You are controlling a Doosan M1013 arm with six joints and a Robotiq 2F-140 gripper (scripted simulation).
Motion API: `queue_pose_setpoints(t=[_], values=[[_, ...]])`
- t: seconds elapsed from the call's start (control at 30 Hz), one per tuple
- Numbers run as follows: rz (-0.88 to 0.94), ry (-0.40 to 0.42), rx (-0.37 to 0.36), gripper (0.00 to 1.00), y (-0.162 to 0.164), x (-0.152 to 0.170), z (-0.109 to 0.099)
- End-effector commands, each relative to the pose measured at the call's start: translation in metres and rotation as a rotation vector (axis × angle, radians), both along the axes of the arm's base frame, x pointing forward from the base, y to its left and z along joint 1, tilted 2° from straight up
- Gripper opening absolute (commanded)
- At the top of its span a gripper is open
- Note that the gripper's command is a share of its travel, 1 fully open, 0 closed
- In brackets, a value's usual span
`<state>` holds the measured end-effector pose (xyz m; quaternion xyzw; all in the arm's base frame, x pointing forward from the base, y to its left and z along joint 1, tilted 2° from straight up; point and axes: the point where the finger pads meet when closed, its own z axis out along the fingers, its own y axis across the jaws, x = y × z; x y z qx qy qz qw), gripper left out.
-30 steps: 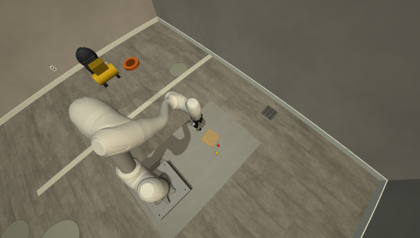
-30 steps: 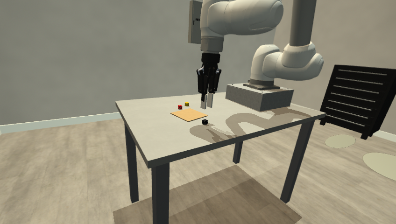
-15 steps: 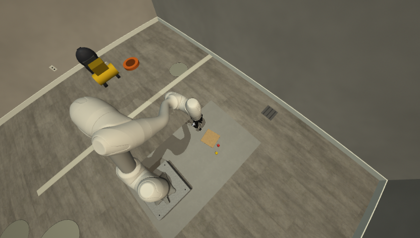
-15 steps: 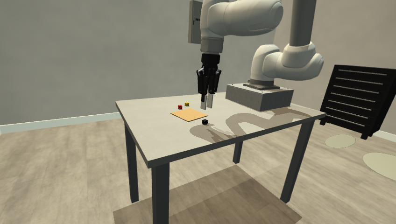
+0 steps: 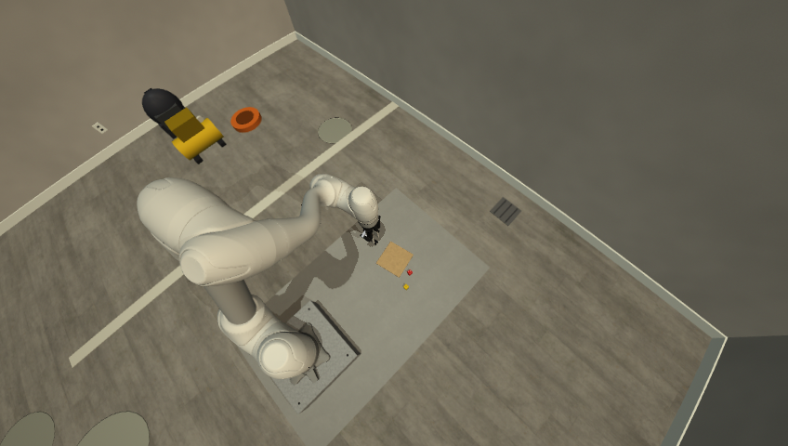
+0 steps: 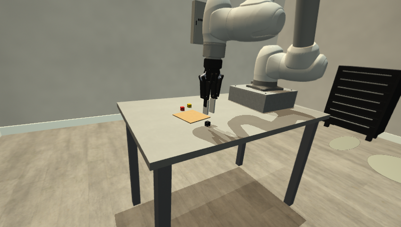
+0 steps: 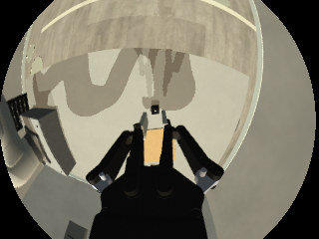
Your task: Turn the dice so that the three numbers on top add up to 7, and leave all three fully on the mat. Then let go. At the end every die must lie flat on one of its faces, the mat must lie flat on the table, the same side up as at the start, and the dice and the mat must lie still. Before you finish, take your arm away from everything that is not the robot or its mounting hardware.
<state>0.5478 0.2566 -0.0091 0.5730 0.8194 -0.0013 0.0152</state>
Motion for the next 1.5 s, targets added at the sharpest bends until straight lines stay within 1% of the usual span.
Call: queue_pose_setpoints(t=[0.0,0.5,0.93,1.47], values=[[0.0,0.0,0.0,0.21,0.0,0.0,-0.003],[0.0,0.0,0.0,0.21,0.0,0.001,-0.025],[0.0,0.0,0.0,0.21,-0.001,0.001,-0.032],[0.0,0.0,0.0,0.21,-0.001,0.001,-0.033]])
